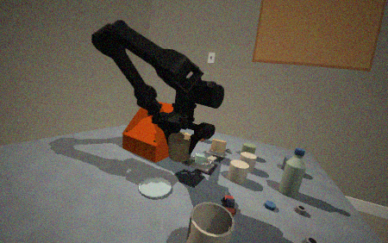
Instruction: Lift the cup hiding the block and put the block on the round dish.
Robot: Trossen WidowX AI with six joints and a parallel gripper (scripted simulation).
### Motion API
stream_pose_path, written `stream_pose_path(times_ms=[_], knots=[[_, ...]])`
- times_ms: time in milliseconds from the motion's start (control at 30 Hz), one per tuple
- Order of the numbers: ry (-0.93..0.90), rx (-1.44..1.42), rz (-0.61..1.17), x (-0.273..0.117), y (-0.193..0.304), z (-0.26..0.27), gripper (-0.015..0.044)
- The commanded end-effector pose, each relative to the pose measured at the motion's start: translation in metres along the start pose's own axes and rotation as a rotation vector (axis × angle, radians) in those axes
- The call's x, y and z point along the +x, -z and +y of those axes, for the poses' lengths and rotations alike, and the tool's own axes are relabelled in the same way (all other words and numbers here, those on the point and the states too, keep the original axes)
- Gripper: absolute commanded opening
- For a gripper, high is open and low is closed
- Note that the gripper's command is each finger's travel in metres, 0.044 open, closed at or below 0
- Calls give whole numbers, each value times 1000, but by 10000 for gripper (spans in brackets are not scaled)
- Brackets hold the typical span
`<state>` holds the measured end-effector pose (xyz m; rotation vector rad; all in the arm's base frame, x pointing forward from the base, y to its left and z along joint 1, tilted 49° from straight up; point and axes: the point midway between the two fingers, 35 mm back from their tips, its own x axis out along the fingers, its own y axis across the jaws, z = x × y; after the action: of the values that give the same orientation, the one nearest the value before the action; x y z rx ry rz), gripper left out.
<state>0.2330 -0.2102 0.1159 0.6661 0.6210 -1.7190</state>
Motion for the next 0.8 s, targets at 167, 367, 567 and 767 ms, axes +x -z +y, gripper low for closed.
stream_pose_path(times_ms=[167,367,567,767], knots=[[-23,10,20,12,-26,-27,0],[-33,11,20,21,-41,-47,0],[-42,10,9,28,-55,-68,0],[-48,8,-12,35,-67,-91,0]])
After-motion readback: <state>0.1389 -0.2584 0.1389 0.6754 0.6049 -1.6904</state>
